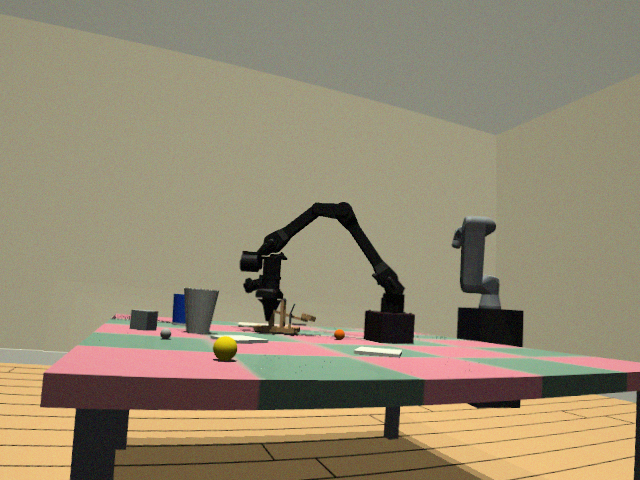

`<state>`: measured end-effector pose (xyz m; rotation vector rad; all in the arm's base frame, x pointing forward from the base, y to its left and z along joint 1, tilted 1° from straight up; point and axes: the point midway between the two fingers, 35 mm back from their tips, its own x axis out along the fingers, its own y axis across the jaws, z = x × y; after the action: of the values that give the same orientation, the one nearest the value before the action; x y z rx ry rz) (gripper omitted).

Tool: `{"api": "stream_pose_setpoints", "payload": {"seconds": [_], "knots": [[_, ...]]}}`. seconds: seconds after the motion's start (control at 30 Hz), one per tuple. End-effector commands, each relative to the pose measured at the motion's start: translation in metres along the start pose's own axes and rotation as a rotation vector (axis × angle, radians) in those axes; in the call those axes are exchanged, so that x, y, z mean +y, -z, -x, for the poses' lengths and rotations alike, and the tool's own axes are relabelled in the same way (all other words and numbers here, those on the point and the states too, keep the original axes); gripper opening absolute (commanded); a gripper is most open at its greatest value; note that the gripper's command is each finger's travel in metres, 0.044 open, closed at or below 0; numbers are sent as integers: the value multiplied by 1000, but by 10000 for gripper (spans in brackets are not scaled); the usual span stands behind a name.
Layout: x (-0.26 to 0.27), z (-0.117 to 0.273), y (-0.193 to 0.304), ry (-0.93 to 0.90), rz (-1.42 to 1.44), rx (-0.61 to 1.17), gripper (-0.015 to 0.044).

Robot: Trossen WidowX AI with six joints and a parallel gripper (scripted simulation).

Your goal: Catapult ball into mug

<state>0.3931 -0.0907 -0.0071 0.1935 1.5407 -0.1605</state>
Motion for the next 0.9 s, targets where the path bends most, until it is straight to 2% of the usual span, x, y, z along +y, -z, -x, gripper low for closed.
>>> {"api": "stream_pose_setpoints", "payload": {"seconds": [0.0,0.27,0.87], "knots": [[0,42,-2,0,1,-21,0],[0,41,-3,-1,3,-17,0],[0,11,-4,-1,3,-15,0]]}}
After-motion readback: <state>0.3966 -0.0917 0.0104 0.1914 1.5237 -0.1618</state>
